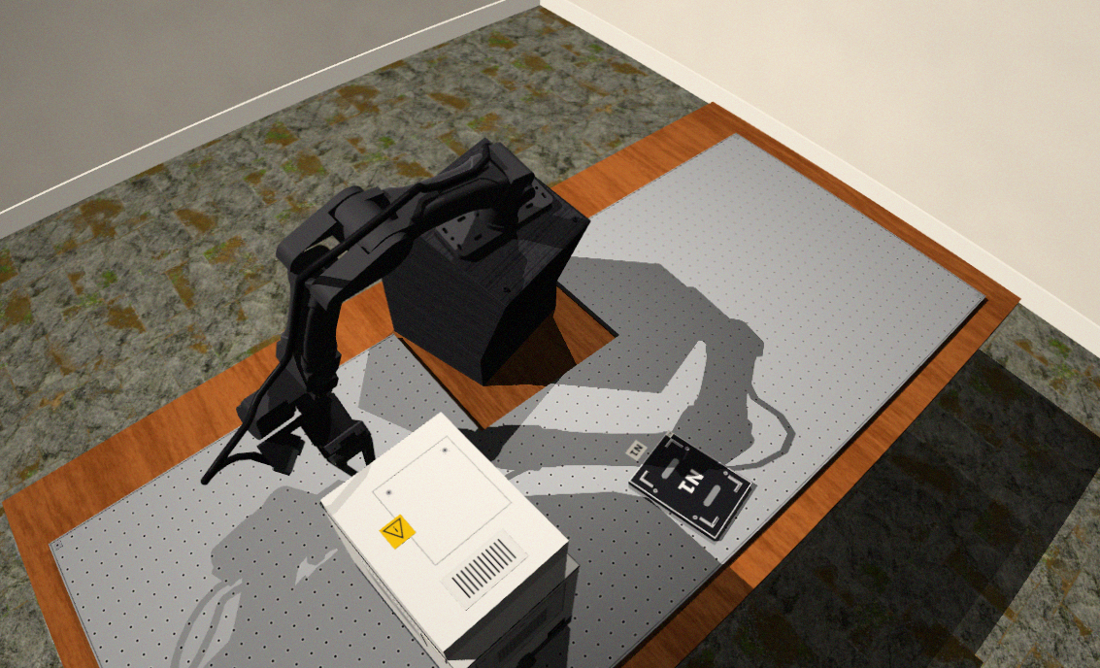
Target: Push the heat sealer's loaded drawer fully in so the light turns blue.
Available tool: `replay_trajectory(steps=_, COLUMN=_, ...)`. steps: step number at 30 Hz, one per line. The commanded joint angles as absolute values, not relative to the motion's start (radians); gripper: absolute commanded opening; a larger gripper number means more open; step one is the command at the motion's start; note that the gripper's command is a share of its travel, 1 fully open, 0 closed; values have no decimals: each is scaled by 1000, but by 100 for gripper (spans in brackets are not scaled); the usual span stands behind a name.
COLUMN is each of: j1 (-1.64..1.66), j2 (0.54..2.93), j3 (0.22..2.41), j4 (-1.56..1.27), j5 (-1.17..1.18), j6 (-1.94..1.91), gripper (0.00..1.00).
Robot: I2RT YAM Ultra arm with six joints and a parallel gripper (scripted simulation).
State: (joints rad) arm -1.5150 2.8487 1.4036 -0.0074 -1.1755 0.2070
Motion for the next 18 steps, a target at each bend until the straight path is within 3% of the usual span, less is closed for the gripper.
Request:
replay_trajectory(steps=1, j1=-1518, j2=2834, j3=1374, j4=34, j5=-1195, j6=224, gripper=0)
replay_trajectory(steps=18, j1=-1501, j2=2819, j3=1364, j4=67, j5=-1194, j6=253, gripper=0)
